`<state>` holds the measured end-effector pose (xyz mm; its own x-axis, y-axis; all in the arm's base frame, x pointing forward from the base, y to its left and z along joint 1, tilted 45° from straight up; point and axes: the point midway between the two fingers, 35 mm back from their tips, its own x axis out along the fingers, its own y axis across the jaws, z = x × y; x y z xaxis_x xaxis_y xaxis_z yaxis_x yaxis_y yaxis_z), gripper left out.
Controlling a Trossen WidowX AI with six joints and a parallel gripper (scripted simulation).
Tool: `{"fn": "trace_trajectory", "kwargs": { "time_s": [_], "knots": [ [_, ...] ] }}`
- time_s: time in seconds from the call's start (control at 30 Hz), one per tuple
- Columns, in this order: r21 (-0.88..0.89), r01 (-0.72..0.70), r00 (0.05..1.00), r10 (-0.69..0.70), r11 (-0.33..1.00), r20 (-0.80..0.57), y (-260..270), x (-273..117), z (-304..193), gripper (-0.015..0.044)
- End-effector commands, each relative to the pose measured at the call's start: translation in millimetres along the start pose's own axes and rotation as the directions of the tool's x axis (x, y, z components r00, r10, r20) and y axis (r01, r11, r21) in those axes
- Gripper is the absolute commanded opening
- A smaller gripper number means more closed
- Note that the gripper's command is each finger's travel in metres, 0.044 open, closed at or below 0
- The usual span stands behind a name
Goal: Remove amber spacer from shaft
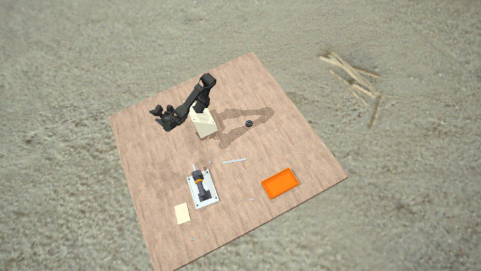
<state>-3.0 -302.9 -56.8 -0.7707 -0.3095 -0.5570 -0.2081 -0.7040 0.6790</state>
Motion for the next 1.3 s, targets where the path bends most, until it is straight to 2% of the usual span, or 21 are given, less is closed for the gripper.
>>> {"fn": "trace_trajectory", "kwargs": {
  "time_s": [0.0,0.1,0.2,0.33,0.47,0.5,0.67,0.87,1.07,1.27],
  "knots": [
    [-0.019,0.006,1.000,-0.006,1.000,-0.005,-0.9,-0.4,-1.8,0.0426],
    [-0.283,0.076,0.993,-0.099,0.956,-0.068,-13.7,-7.8,-26.1,0.0440],
    [-0.598,0.100,0.965,-0.224,0.796,-0.135,-32.2,-21.1,-55.3,0.0440],
    [-0.891,0.001,0.899,-0.391,0.455,-0.198,-59.3,-44.5,-89.2,0.0440],
    [-0.972,-0.225,0.803,-0.551,0.072,-0.227,-87.9,-73.7,-116.6,0.0440],
    [-0.956,-0.294,0.775,-0.588,-0.015,-0.229,-95.0,-81.7,-122.3,0.0440],
    [-0.805,-0.535,0.673,-0.706,-0.257,-0.222,-118.9,-110.0,-138.0,0.0440],
    [-0.447,-0.796,0.528,-0.829,-0.409,-0.183,-147.9,-146.9,-148.5,0.0440],
    [-0.007,-0.927,0.372,-0.920,-0.374,-0.121,-173.5,-185.5,-153.7,0.0440],
    [0.418,-0.885,0.205,-0.978,-0.205,-0.044,-195.9,-225.7,-155.0,0.0440]
  ]
}}
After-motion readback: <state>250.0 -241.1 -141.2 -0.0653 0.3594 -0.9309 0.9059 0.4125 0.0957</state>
